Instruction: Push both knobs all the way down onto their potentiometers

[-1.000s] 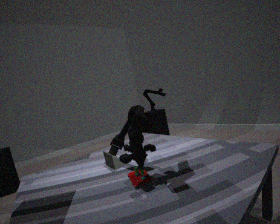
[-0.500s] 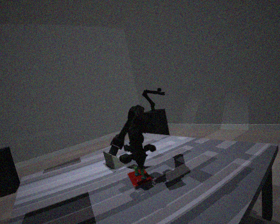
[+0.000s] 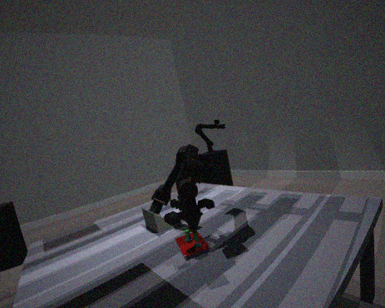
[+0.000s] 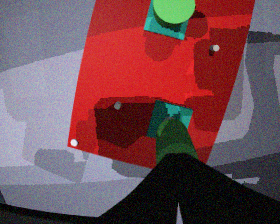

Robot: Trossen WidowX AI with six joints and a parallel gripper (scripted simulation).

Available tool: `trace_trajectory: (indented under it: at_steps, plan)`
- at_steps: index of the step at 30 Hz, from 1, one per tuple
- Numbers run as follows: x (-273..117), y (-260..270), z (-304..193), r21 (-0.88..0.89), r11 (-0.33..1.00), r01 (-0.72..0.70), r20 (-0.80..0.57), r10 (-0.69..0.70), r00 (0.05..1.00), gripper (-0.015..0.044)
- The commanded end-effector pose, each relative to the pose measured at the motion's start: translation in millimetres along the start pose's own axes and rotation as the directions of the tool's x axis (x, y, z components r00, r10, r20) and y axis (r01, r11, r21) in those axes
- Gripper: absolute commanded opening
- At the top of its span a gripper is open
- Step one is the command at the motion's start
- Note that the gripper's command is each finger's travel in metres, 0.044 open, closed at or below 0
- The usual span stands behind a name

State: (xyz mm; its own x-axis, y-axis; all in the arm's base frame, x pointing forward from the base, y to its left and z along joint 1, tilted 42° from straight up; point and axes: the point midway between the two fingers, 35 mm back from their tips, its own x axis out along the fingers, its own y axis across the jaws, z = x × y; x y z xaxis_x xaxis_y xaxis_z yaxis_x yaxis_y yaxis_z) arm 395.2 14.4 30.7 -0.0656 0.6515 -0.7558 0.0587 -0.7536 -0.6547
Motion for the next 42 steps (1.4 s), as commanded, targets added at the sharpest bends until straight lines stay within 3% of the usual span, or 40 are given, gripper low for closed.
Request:
trace_trajectory:
  at_steps: [1,42]
  plan:
    - [5.9,-1.8,-0.6,-0.003,1.000,0.004,0.003,-0.004,1.000,0.0000]
    - [15.2,-1.9,-0.6,-0.003,1.000,0.004,0.003,-0.004,1.000,0.0000]
